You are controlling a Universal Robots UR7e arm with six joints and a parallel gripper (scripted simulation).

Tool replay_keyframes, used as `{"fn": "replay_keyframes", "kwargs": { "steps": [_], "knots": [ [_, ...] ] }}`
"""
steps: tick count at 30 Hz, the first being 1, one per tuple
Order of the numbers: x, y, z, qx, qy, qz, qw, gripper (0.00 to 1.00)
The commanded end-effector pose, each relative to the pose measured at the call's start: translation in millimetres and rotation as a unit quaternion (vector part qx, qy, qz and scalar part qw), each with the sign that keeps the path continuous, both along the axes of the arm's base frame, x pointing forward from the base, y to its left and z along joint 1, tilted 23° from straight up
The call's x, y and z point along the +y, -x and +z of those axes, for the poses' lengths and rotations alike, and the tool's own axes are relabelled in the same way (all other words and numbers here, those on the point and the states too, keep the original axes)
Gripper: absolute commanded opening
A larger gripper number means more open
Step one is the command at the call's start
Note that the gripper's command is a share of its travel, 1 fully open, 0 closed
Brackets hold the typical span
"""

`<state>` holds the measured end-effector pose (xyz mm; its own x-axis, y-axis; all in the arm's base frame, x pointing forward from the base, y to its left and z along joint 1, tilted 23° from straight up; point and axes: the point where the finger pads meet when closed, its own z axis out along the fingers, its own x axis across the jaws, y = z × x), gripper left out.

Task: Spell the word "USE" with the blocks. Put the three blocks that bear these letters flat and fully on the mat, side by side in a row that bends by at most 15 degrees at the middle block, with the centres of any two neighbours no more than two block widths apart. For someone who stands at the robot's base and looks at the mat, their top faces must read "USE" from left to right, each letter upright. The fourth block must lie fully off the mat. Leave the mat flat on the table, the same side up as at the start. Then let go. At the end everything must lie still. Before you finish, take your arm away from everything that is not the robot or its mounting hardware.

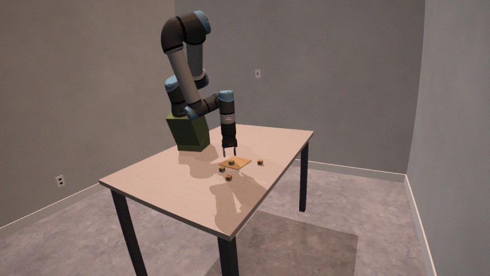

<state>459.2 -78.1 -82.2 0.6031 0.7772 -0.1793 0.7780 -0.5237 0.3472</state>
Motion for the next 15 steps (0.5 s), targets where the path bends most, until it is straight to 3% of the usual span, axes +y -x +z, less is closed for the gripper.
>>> {"fn": "replay_keyframes", "kwargs": {
  "steps": [1,10,15],
  "knots": [
    [-9.2,-7.9,4.5,0.024,0.012,0.064,0.998,1.00],
    [-20.3,-17.0,9.8,0.052,0.027,0.139,0.989,1.00],
    [-30.6,-25.5,14.9,0.077,0.039,0.205,0.975,1.00]
  ]
}}
